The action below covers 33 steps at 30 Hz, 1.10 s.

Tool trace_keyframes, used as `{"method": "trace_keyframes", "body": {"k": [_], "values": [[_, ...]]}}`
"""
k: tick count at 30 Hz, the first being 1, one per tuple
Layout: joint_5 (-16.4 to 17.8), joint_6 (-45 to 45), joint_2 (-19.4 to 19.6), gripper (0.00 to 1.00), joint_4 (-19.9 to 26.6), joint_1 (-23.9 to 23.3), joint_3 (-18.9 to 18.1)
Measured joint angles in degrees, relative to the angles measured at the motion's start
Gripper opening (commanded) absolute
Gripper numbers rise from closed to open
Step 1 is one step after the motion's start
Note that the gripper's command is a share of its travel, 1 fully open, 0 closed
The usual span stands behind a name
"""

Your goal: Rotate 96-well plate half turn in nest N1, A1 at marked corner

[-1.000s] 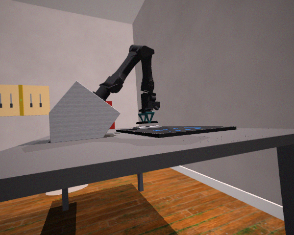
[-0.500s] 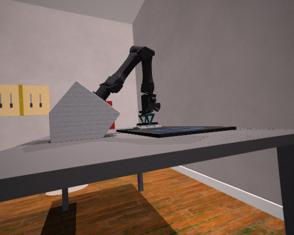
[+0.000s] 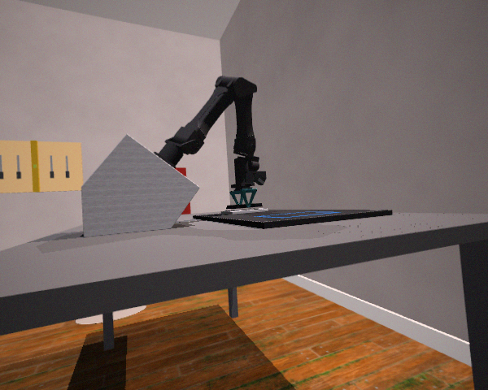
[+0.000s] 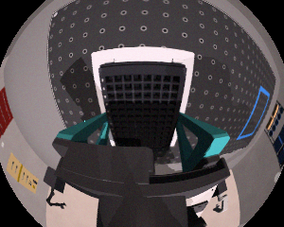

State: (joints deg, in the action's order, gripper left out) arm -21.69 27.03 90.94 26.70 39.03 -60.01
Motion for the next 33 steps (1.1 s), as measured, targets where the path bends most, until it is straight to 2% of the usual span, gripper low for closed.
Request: {"method": "trace_keyframes", "body": {"k": [33], "values": [[0.2, -0.3, 0.5, 0.00, -1.3, -0.3, 0.6]]}}
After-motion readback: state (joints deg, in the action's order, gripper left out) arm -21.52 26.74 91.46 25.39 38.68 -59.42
